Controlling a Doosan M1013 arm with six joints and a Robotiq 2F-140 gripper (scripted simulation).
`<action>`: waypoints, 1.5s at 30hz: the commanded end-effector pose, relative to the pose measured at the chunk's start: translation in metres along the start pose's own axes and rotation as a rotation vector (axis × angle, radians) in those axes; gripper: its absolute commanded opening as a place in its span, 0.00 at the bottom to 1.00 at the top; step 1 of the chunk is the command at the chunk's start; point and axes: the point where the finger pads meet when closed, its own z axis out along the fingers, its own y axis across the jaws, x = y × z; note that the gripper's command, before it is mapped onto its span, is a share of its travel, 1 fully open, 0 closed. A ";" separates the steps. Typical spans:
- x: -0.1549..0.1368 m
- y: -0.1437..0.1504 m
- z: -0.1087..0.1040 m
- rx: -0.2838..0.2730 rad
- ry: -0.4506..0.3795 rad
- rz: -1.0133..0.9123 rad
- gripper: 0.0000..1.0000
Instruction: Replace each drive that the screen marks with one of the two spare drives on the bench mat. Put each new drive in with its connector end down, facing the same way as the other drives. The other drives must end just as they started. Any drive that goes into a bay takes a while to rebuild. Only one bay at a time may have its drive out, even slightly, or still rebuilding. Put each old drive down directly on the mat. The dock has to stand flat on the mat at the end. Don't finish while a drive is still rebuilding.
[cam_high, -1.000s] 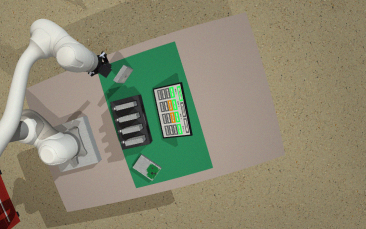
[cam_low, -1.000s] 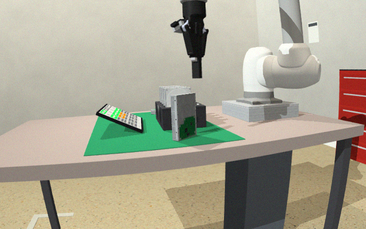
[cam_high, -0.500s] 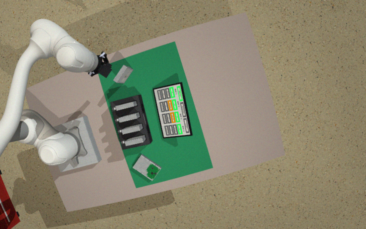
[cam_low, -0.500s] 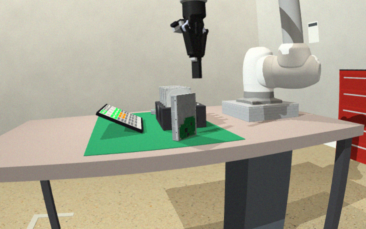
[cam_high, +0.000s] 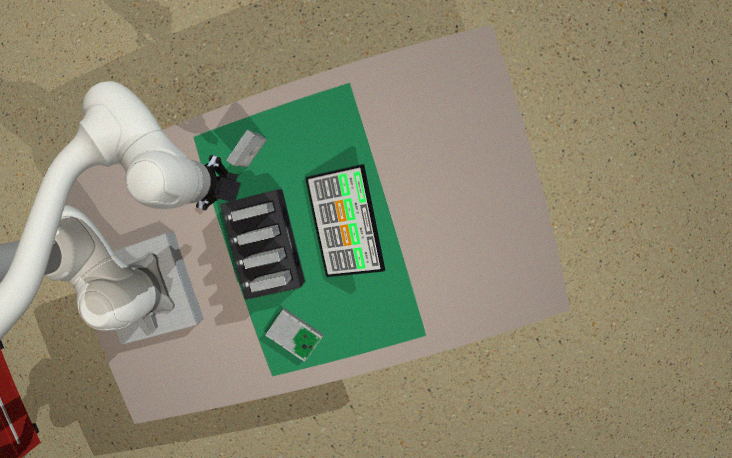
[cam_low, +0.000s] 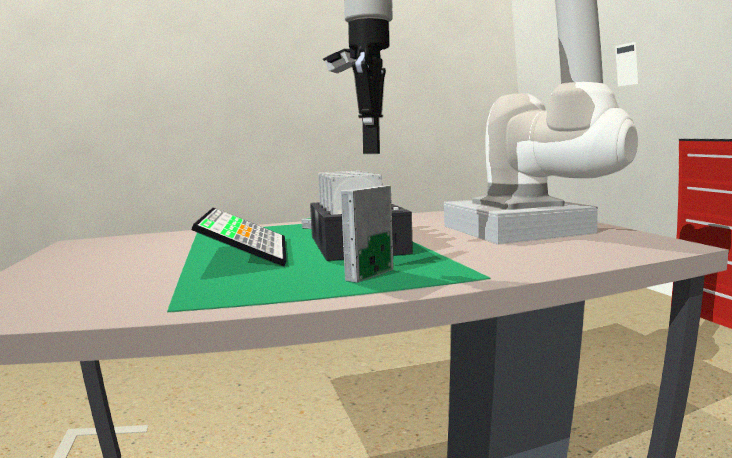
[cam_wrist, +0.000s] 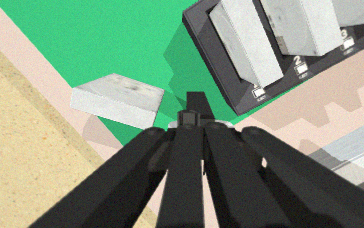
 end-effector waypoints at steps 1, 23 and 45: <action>0.027 0.064 0.000 0.026 -0.023 -0.268 0.10; 0.053 0.217 0.010 0.028 -0.020 -0.531 0.10; 0.053 0.217 0.010 0.028 -0.020 -0.531 0.10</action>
